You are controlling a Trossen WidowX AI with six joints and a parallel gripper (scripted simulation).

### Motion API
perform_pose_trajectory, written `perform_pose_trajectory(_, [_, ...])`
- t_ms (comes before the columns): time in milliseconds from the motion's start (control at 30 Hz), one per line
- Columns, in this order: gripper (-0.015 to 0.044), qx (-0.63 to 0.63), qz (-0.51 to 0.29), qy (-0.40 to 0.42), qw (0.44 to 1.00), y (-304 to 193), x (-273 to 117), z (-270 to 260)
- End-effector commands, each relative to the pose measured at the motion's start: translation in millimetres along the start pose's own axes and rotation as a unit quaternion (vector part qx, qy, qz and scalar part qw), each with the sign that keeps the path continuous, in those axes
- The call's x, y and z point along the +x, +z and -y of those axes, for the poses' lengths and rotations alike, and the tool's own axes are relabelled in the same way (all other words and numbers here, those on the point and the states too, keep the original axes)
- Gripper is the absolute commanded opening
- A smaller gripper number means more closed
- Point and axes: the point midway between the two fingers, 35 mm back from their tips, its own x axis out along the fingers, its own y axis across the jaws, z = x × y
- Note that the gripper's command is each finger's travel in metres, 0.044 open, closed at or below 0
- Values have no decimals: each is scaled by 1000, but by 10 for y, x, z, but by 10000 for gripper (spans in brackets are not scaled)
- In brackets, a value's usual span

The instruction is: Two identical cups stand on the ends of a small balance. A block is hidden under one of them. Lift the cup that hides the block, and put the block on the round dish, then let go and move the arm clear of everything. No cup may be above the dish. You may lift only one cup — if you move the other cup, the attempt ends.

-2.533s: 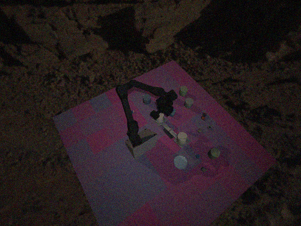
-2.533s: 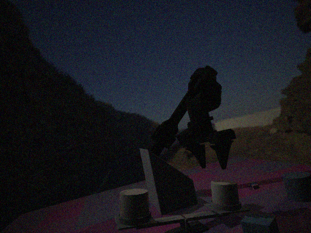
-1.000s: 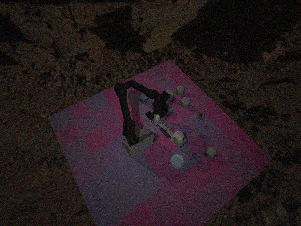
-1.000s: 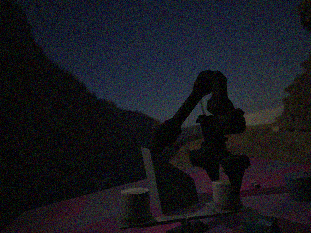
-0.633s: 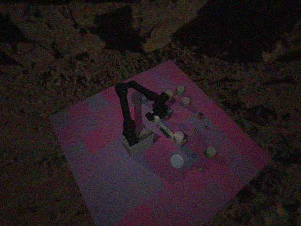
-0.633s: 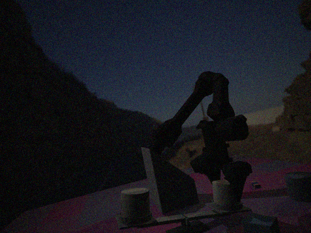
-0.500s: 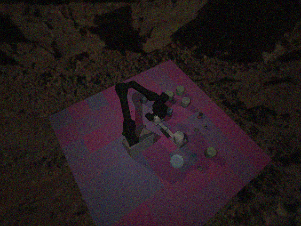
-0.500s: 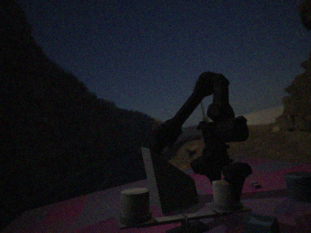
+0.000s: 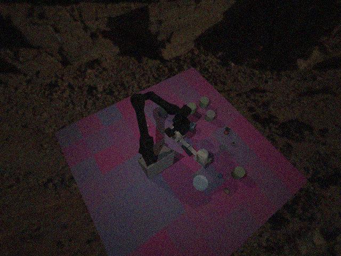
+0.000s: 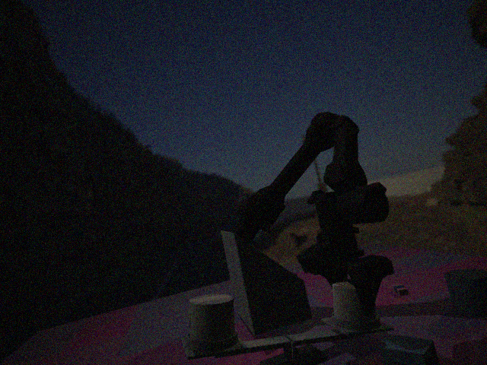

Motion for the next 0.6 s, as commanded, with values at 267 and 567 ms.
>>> perform_pose_trajectory(267, [0,-1,5,1,1000,21,-133,-33])
perform_pose_trajectory(567, [0,-1,7,1,1000,31,-241,-52])
